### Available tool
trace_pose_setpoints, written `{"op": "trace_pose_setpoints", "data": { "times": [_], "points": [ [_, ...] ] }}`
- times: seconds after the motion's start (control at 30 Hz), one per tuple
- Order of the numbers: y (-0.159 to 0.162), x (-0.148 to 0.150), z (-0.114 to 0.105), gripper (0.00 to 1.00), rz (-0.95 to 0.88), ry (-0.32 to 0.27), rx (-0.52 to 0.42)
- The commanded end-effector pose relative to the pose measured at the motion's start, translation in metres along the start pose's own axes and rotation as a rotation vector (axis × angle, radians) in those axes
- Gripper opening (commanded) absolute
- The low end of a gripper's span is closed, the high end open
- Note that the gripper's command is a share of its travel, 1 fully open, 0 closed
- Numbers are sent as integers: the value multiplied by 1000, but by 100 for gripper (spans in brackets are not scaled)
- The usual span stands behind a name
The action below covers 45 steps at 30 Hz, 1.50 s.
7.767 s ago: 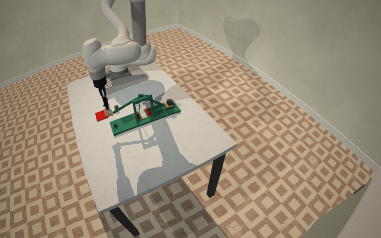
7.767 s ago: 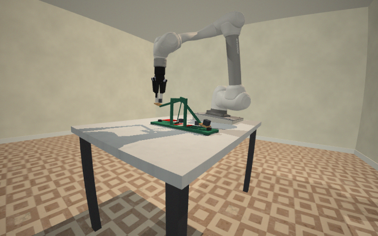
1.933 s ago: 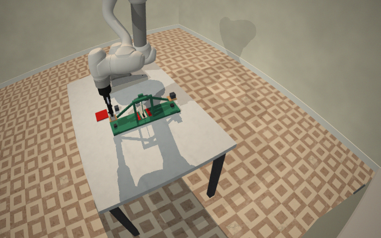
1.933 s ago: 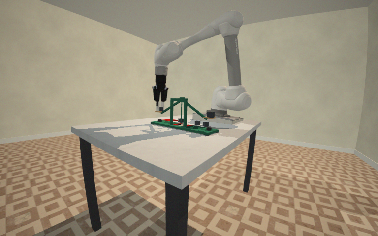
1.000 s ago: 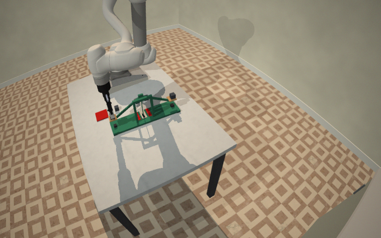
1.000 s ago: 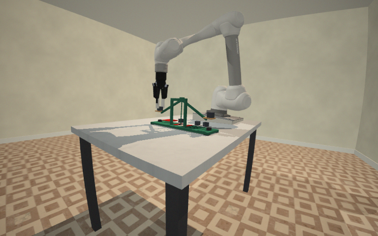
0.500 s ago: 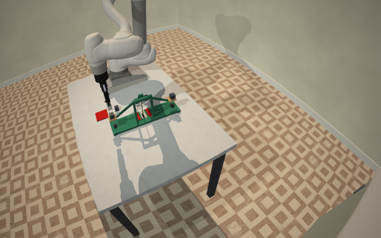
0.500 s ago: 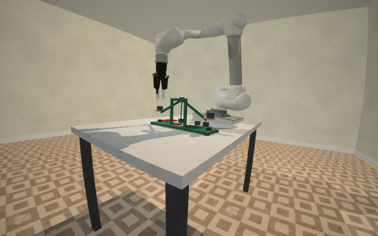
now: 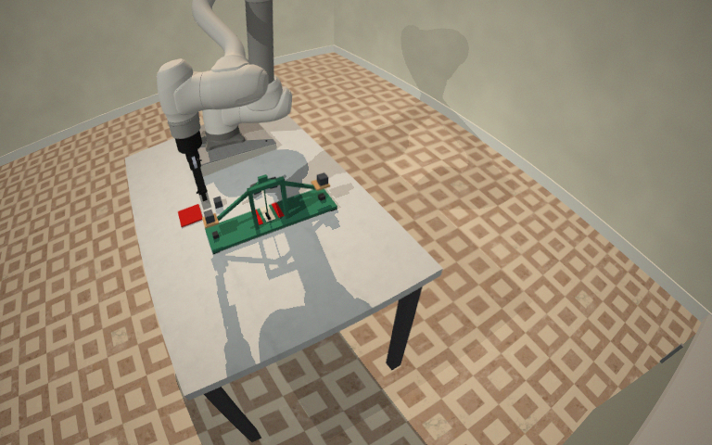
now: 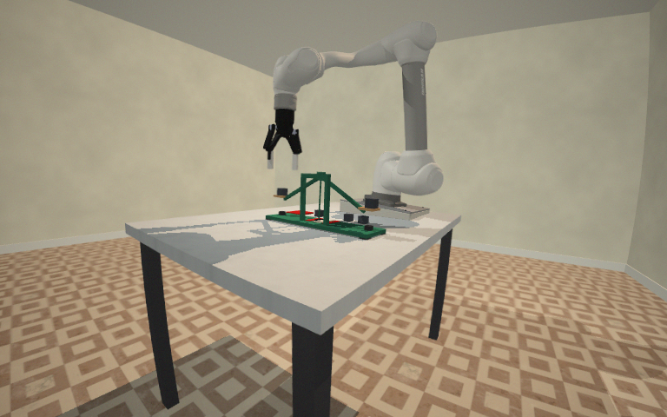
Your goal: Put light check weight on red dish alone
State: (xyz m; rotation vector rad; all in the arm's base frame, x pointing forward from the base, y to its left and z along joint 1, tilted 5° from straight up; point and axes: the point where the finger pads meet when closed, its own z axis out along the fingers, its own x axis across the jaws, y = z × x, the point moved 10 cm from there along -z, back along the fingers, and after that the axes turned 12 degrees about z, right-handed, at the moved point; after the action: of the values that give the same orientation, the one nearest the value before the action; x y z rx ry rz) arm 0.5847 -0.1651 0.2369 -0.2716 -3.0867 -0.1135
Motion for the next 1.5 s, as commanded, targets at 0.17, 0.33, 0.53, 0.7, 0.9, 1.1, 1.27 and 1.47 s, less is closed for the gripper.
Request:
{"op": "trace_pose_setpoints", "data": {
  "times": [0.17, 0.33, 0.53, 0.7, 0.9, 1.1, 1.27, 1.47],
  "points": [
    [0, 0, 0, 100, 0, 0, 0],
    [0, 0, 0, 100, 0, 0, 0],
    [0, 0, -13, 100, 0, 0, 0],
    [0, 0, -30, 100, 0, 0, 0],
    [0, 0, -68, 100, 0, 0, 0],
    [0, 0, -86, 100, 0, 0, 0],
    [0, 0, -86, 100, 0, 0, 0],
    [2, 10, -86, 100, 0, 0, 0]
  ]
}}
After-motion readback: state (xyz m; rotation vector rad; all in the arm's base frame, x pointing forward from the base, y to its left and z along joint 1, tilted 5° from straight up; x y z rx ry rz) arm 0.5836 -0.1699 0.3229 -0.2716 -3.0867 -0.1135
